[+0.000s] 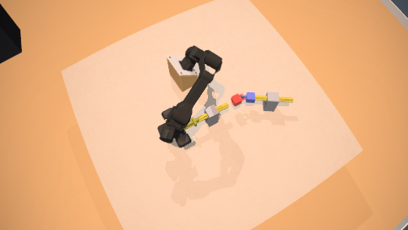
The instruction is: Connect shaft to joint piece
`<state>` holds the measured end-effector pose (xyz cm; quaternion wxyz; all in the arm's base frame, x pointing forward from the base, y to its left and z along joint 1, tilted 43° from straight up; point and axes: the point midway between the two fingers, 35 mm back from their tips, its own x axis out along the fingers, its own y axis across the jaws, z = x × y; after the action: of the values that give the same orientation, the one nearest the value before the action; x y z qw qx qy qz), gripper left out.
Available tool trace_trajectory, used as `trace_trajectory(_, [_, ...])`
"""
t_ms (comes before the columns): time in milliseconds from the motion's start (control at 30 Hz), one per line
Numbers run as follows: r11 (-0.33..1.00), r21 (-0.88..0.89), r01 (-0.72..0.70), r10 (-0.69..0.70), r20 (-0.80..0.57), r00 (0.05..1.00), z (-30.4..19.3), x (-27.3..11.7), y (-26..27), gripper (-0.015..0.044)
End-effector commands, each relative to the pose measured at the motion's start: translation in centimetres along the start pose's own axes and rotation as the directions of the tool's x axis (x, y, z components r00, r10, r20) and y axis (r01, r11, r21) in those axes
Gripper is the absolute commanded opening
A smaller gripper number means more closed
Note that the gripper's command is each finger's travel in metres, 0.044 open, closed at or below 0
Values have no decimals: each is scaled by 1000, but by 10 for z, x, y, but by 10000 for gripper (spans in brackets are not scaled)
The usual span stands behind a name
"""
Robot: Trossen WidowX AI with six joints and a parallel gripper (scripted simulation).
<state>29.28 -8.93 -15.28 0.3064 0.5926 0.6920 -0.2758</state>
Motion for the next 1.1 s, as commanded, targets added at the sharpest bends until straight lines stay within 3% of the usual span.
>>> trace_trajectory(0, [1000,4,2,-2,-3,1000,-7,0,0,0])
trace_trajectory(1067, [1000,6,7,-7,-7,1000,-57,1,0,0])
